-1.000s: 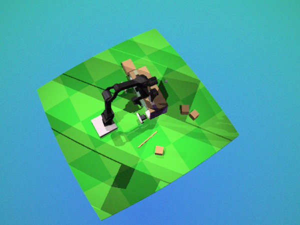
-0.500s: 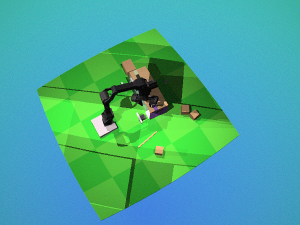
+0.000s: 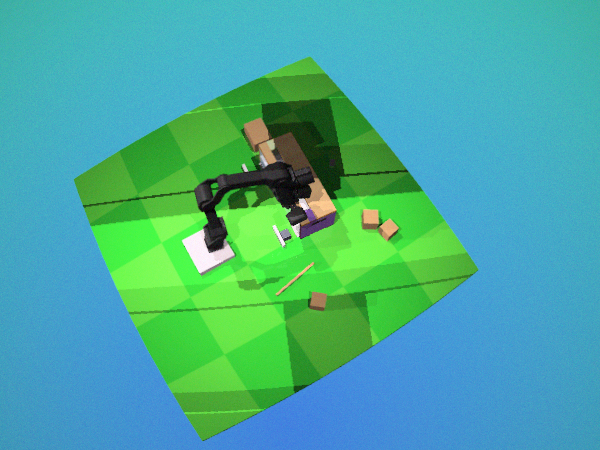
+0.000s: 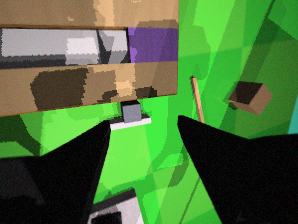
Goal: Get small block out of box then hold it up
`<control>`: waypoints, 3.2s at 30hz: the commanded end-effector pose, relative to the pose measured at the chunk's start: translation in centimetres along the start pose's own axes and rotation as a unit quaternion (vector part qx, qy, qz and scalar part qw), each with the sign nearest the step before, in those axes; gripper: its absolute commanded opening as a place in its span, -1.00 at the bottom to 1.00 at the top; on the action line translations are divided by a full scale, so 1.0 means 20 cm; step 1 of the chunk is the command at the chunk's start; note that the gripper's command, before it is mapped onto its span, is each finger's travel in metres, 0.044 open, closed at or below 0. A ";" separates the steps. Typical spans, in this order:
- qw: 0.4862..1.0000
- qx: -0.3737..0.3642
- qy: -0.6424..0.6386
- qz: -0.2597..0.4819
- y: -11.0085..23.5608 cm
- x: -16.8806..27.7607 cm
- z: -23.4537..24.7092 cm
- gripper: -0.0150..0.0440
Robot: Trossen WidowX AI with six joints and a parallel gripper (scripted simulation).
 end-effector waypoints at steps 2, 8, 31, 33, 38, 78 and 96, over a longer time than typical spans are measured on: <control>0.873 -0.063 -0.482 -0.024 0.00 0.12 -0.07 0.47; 0.779 -0.084 -0.621 -0.020 0.00 0.15 -0.09 0.47; 0.248 -0.160 -0.955 0.043 0.00 0.28 -0.16 0.47; 0.195 -0.163 -0.966 0.052 0.00 0.29 -0.16 0.47; 0.062 -0.169 -0.981 0.075 0.00 0.31 -0.17 0.47; -0.020 -0.169 -0.981 0.091 -0.45 0.37 -0.05 0.47; -0.019 -0.168 -0.981 0.091 -0.60 0.37 -0.03 0.47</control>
Point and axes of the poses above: the point midway between the two fingers, 35 mm back from their tips, its own y axis back along the fingers, its own z axis across the jaws, x = y × z, the point moved 10 cm from there along y, back along the fingers, and after that the axes turned 6 degrees about y, right-handed, at the moved point
